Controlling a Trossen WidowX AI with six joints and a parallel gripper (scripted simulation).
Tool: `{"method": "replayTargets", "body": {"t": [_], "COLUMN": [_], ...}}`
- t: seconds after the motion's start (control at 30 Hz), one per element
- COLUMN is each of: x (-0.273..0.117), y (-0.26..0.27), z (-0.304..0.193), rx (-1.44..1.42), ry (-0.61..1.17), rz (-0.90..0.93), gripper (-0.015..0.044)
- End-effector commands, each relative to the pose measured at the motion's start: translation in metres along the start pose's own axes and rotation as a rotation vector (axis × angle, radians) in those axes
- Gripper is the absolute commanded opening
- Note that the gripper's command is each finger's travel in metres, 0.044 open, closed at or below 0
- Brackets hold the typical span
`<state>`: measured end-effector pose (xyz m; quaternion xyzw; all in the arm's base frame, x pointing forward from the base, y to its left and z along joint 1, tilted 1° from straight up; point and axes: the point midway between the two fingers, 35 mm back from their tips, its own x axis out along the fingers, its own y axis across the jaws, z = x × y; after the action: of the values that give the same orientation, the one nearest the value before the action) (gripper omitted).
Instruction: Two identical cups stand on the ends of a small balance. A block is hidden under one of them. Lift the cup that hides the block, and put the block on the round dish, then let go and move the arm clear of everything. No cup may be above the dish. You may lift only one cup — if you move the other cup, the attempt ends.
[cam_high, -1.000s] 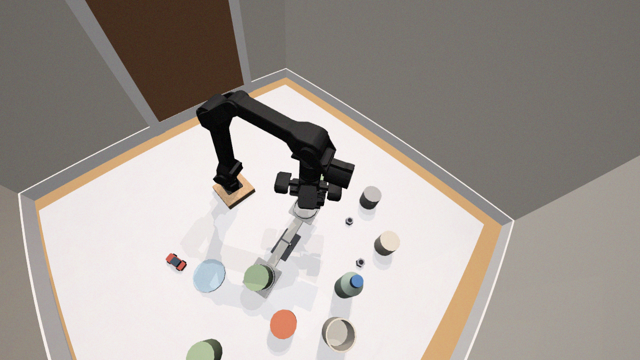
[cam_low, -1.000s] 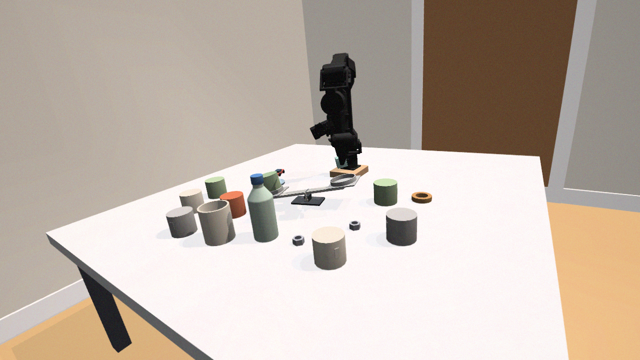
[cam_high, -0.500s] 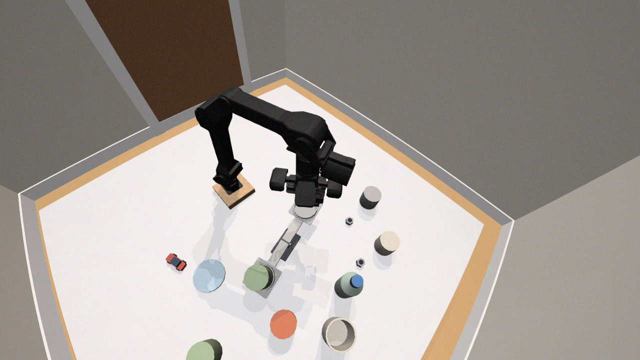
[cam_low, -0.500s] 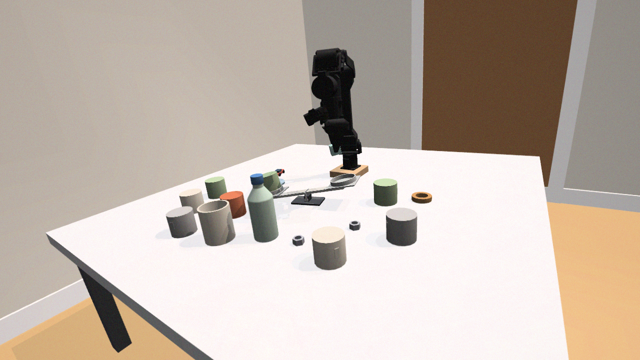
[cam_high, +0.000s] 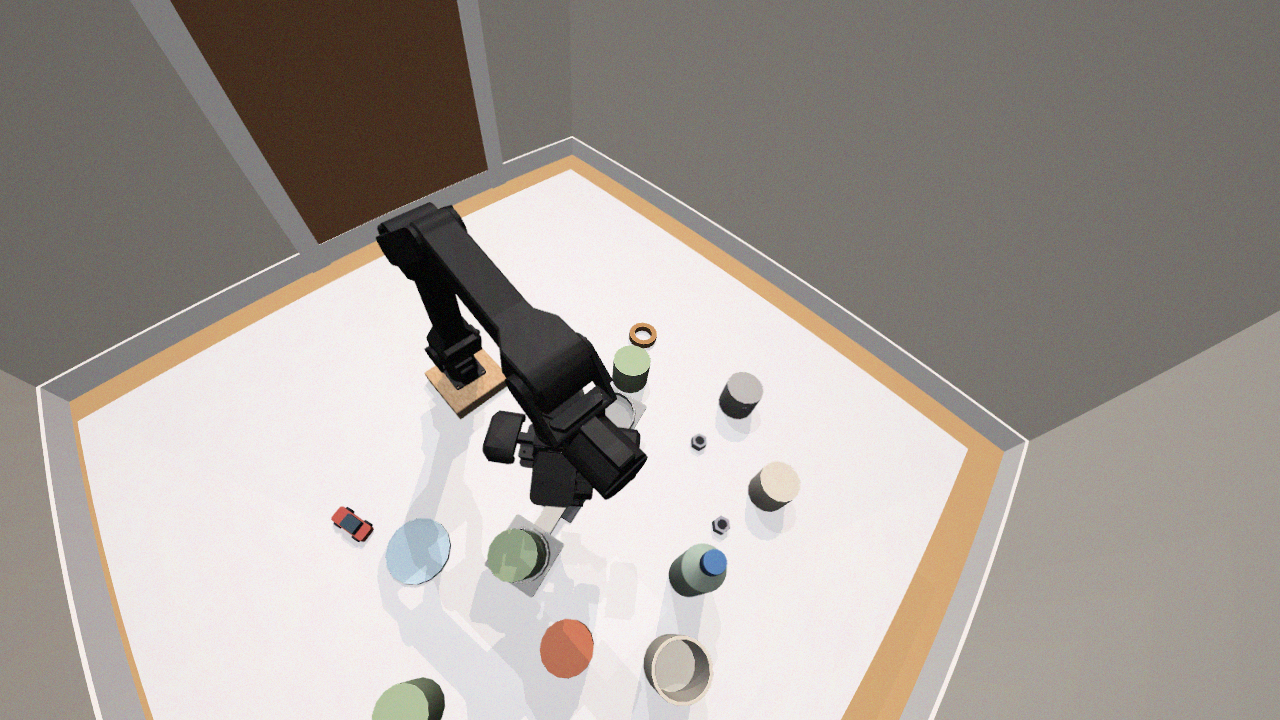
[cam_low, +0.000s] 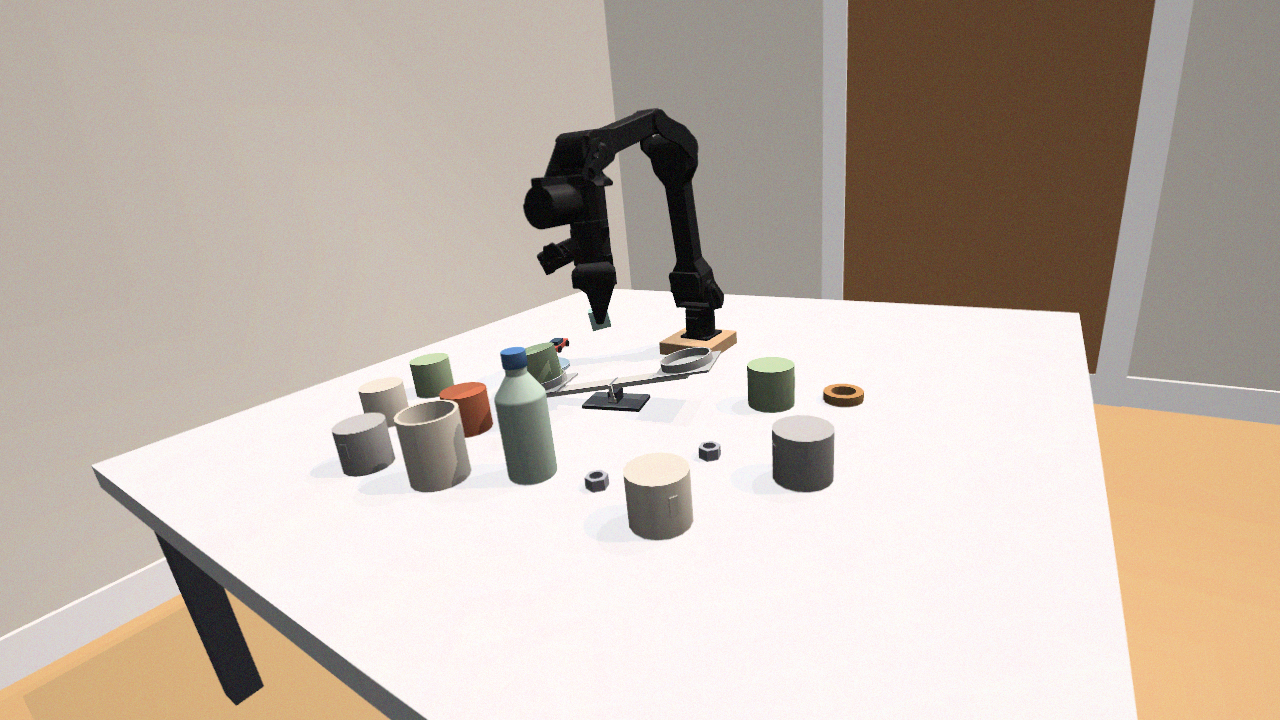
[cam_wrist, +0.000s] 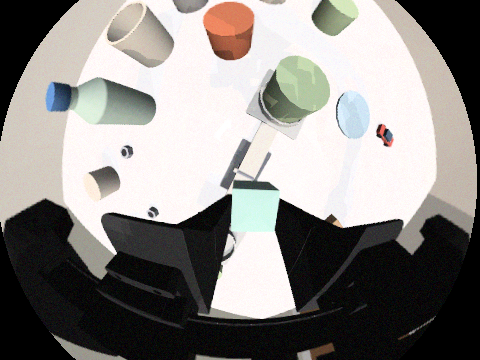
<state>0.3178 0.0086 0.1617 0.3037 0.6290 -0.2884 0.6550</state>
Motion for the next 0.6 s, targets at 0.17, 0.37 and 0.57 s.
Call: {"method": "replayTargets", "body": {"t": [0.17,0.37,0.57], "x": [0.018,0.030,0.042], "y": [-0.045,-0.084,-0.127], "z": [0.049,0.079,0.102], "rx": [-0.003,-0.003,-0.003], "ry": [0.000,-0.003,-0.005], "rz": [-0.005,-0.009,-0.013], "gripper": [0.0000,0.0000,0.0000]}}
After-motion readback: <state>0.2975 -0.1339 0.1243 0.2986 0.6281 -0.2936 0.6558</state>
